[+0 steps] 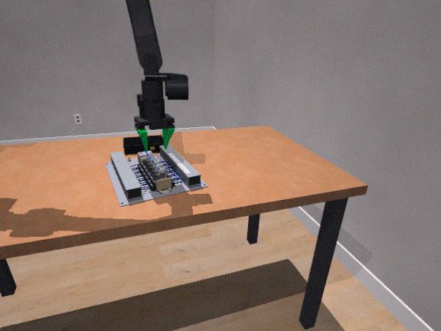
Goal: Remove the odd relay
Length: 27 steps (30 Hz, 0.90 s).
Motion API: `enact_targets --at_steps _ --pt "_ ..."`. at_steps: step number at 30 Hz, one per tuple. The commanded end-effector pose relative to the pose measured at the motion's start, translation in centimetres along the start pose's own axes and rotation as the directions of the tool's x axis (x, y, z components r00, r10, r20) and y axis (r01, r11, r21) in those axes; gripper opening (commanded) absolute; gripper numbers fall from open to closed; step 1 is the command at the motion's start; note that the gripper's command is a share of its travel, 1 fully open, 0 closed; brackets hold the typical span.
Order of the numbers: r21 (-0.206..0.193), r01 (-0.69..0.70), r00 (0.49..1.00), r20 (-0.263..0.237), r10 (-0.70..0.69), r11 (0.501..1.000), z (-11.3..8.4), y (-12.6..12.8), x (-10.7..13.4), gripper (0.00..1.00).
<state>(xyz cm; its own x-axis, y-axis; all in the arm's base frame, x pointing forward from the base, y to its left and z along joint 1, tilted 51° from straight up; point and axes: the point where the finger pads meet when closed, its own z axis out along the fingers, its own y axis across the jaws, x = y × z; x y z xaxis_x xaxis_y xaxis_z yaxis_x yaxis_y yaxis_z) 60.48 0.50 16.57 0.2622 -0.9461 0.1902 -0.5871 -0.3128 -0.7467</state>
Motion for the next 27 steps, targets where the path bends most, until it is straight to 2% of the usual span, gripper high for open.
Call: enact_targets --at_steps 1,27 --pt "0.036 0.006 1.000 -0.001 -0.006 0.999 -1.33 -2.31 -0.08 0.59" --pt "0.034 0.004 1.000 -0.001 -0.004 0.999 -1.26 -2.49 -0.03 0.59"
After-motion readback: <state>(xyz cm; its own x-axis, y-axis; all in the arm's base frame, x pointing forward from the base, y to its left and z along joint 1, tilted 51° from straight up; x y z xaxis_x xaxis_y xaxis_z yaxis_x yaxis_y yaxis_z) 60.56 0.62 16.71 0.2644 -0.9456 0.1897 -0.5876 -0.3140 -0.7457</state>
